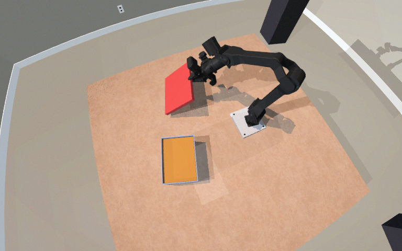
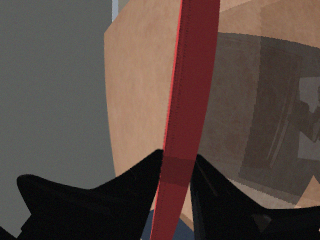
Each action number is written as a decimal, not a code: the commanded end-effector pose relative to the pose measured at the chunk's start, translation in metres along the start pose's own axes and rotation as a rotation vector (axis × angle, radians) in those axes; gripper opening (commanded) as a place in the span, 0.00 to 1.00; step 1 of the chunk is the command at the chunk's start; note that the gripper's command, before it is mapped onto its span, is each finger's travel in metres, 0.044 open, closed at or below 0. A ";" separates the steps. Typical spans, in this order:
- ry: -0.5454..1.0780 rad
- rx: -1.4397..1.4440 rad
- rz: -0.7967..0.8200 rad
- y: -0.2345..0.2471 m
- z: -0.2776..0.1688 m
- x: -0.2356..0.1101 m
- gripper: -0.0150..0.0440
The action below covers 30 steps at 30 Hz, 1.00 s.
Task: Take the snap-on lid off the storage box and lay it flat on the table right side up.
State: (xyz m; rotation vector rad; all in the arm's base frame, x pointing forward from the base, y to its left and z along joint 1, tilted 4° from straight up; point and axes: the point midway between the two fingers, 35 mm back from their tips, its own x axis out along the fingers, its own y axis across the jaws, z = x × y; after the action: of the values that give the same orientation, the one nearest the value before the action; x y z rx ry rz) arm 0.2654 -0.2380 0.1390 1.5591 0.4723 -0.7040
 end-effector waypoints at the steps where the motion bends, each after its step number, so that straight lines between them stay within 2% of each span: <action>1: 0.006 -0.006 0.008 -0.001 -0.001 0.002 0.25; 30: 0.006 -0.006 0.007 -0.019 -0.001 0.017 0.25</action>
State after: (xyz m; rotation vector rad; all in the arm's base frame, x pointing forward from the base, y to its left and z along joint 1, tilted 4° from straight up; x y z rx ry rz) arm 0.2647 -0.2376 0.1155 1.5576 0.4713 -0.7017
